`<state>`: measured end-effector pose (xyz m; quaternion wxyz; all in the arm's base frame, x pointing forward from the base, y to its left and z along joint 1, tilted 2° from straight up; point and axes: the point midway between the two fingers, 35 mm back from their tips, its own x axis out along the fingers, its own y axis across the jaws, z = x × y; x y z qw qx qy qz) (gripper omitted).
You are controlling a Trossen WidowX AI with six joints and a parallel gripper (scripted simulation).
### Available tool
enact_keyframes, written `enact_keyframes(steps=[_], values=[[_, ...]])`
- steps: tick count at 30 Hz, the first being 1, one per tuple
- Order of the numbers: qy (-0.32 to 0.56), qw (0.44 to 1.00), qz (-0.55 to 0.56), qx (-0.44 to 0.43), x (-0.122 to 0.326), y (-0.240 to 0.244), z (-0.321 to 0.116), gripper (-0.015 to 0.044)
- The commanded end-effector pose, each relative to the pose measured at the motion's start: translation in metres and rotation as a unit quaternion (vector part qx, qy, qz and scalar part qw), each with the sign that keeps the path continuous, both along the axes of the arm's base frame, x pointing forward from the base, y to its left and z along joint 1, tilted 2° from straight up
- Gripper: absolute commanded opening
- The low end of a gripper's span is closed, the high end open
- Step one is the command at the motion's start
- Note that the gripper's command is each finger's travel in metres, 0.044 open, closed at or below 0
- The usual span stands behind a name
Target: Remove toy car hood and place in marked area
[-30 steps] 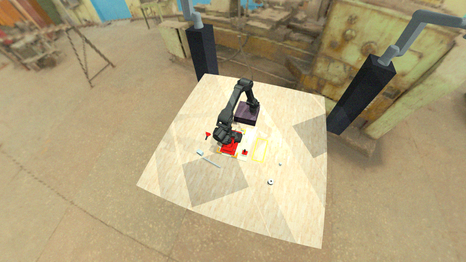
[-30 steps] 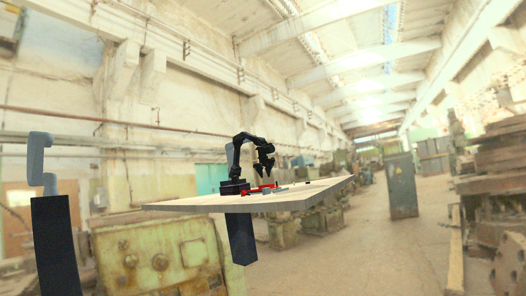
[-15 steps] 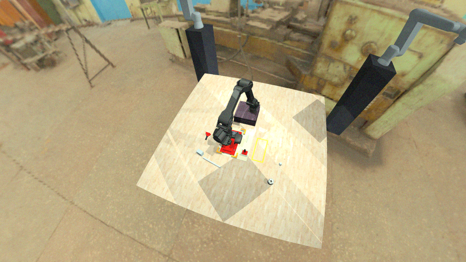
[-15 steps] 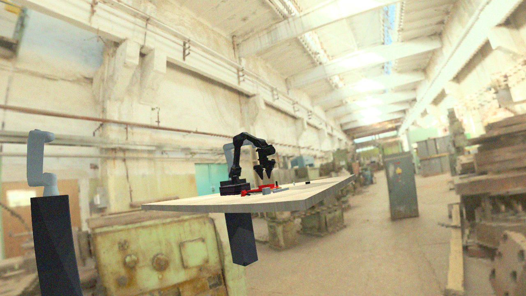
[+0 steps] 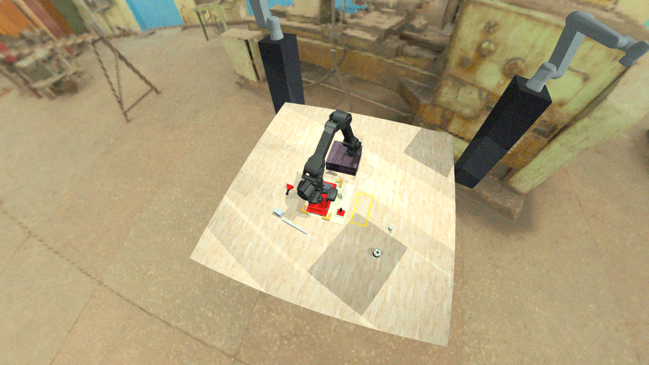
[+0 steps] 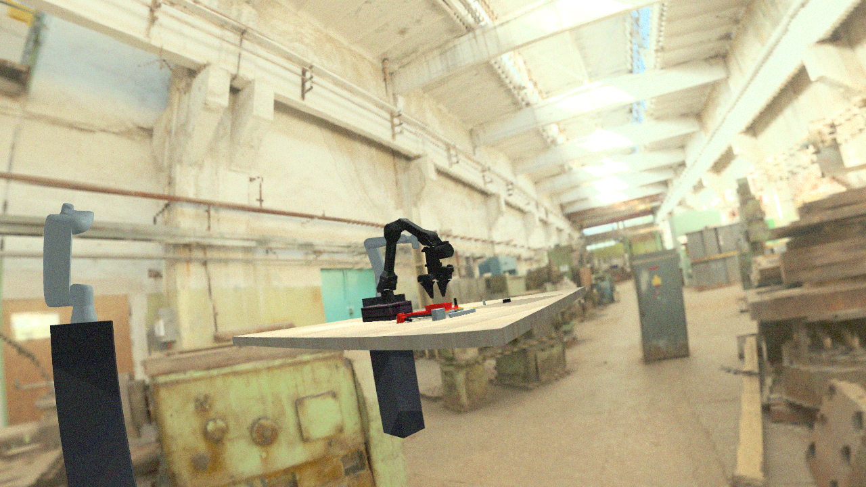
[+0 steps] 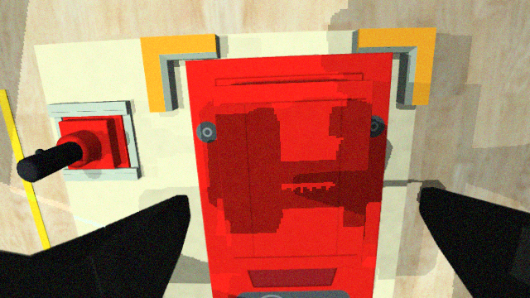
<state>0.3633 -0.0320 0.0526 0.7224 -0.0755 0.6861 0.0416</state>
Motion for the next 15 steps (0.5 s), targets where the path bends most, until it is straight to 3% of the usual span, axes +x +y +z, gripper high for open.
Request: enact_keyframes(steps=[1, 15], values=[[0.003, 1.000, -0.001, 0.002, -0.002, 0.000, -0.005, 0.0440], [0.003, 1.000, -0.001, 0.002, -0.003, 0.000, -0.016, 0.0440]])
